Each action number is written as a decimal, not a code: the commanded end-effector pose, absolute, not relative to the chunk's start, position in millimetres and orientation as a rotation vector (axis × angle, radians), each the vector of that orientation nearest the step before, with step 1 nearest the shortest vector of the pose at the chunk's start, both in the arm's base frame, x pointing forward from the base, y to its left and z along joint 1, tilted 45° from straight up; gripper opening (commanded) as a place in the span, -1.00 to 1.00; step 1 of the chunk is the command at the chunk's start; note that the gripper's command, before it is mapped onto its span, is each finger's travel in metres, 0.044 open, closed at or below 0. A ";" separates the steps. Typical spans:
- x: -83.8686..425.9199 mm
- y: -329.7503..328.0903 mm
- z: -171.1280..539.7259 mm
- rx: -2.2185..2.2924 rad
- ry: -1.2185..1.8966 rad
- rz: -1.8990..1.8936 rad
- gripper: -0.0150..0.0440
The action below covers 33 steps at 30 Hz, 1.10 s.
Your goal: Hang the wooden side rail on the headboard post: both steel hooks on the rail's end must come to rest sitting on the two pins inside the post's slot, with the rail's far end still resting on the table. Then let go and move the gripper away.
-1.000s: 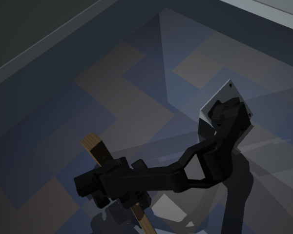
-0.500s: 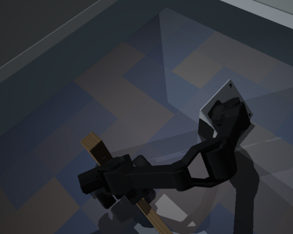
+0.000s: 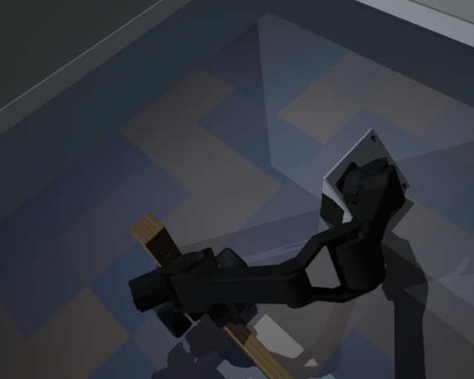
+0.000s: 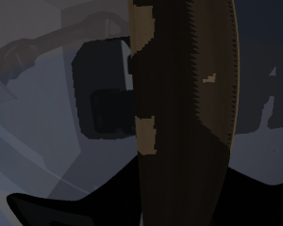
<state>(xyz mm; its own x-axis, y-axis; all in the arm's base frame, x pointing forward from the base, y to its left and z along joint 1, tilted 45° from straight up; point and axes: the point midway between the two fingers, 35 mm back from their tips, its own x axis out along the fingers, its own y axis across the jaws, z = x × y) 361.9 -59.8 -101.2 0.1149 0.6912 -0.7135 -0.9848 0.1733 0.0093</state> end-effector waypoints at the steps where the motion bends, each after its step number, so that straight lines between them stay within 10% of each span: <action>1: 362.1 -59.8 -101.4 -0.545 0.665 1.321 -0.49; 33: 361.5 -63.4 -97.7 -0.570 0.647 1.334 -0.49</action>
<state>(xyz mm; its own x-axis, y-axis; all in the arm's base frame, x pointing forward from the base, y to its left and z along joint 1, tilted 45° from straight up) 361.1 -59.7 -99.6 0.1070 0.6944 -0.7116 -0.9886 0.1507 -0.0016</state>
